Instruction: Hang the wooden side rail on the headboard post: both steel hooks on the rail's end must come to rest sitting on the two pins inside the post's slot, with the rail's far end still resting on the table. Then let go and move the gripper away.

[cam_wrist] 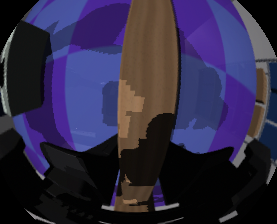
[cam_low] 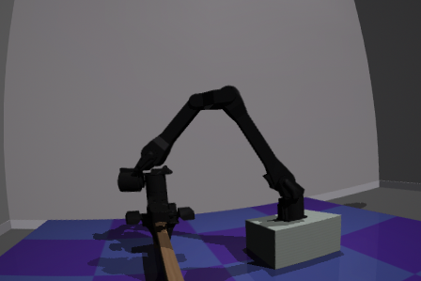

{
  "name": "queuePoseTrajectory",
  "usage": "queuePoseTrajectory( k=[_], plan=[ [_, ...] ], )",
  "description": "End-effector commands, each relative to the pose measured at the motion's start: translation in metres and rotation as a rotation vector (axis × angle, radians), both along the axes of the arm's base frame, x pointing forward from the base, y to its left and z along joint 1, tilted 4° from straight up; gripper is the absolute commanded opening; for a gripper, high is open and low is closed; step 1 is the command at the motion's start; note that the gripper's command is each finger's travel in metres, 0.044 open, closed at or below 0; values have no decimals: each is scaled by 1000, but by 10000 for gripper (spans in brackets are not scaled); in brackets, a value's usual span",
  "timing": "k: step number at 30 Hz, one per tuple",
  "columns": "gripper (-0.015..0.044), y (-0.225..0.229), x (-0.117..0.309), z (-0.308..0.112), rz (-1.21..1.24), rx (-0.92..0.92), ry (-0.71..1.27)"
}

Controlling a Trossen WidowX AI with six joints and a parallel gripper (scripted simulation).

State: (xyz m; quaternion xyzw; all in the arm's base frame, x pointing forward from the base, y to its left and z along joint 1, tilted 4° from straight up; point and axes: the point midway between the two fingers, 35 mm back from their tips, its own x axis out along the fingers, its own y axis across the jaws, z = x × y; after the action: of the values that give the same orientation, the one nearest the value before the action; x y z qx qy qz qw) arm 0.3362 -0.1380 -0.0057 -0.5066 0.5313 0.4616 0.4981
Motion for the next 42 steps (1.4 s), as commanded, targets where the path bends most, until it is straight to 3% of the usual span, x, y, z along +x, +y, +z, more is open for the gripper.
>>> queuePoseTrajectory(
  k=[1,42],
  plan=[
    [0,-1,2,3,5,-6,-7],
    [0,-2,2,-4,5,-6,-7]
  ],
)
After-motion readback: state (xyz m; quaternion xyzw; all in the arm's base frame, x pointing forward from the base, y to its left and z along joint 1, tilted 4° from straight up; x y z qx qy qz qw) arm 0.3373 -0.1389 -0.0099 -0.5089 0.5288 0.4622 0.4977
